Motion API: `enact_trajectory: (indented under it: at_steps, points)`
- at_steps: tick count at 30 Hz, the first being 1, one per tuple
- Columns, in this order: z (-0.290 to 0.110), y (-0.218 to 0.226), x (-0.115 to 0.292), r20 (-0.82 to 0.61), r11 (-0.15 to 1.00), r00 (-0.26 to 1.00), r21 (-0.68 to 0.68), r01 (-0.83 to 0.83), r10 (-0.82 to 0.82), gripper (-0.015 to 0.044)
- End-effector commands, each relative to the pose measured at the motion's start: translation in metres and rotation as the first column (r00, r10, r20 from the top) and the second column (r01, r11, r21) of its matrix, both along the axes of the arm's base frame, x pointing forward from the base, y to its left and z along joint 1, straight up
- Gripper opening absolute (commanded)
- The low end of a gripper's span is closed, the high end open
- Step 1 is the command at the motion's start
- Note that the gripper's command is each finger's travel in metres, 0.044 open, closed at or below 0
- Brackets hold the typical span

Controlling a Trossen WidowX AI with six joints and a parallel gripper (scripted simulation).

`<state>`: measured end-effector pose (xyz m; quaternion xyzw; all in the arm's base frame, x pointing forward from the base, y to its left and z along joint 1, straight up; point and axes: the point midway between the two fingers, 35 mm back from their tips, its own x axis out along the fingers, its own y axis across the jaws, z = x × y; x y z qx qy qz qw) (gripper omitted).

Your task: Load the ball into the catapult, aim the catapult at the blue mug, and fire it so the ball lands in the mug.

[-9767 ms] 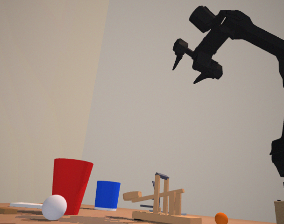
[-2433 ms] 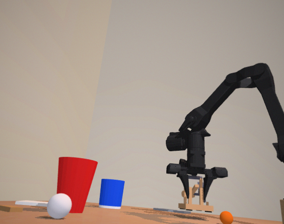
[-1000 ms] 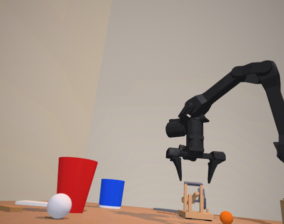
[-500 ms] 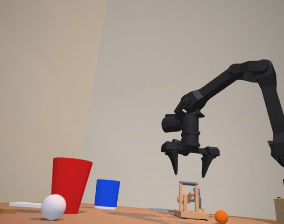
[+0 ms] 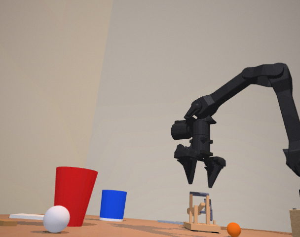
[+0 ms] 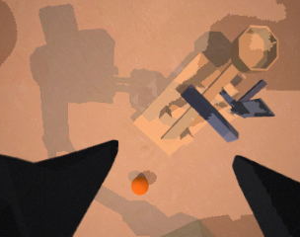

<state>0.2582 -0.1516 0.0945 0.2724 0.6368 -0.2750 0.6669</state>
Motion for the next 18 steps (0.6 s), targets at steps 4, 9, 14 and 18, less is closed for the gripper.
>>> enact_trajectory:
  at_steps: [4, 9, 14, 18]
  points:
    - [0.0005, 0.0008, -0.0008, -0.008, 0.968, 0.968, -0.006, -0.251, 0.251, 0.044]
    - [0.0009, 0.0011, -0.0011, -0.013, 0.91, 0.91, -0.01, -0.414, 0.414, 0.044]
    - [0.0013, 0.0013, -0.0014, -0.019, 0.825, 0.826, -0.014, -0.564, 0.564, 0.044]
    - [0.0016, 0.0016, -0.0016, -0.024, 0.74, 0.74, -0.015, -0.673, 0.672, 0.044]
